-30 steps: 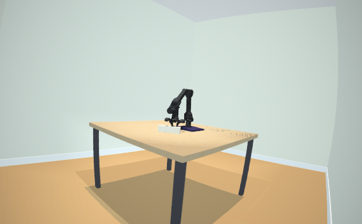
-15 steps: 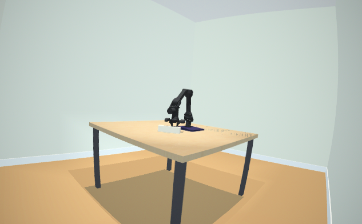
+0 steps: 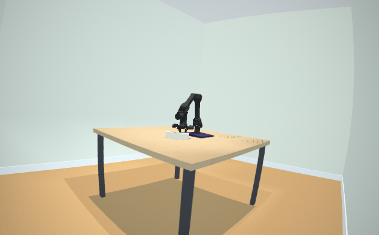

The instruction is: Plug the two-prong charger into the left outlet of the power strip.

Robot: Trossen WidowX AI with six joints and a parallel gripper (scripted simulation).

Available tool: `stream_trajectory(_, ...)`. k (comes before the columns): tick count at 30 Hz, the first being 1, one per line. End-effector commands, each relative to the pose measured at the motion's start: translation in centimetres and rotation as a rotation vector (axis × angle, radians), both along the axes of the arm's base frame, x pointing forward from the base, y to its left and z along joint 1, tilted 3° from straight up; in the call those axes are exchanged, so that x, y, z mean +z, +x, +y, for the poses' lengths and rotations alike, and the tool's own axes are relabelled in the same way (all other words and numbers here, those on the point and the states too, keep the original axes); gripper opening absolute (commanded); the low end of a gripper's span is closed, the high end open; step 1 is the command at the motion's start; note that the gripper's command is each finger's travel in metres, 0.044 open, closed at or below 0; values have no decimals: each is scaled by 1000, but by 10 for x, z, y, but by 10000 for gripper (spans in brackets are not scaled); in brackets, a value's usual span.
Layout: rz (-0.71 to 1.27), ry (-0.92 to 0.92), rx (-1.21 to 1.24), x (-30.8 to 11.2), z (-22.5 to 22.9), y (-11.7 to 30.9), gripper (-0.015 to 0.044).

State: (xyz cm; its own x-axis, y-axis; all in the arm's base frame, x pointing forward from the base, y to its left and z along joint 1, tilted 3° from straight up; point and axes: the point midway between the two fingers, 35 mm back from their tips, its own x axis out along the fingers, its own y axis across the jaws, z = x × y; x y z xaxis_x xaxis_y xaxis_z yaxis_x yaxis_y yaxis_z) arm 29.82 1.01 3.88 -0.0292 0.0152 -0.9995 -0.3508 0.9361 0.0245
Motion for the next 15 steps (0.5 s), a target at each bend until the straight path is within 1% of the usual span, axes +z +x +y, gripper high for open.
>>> stream_trajectory(1,0,3,-6,1,1,1,0)
stream_trajectory(15,-1,3,-6,1,2,5,0)
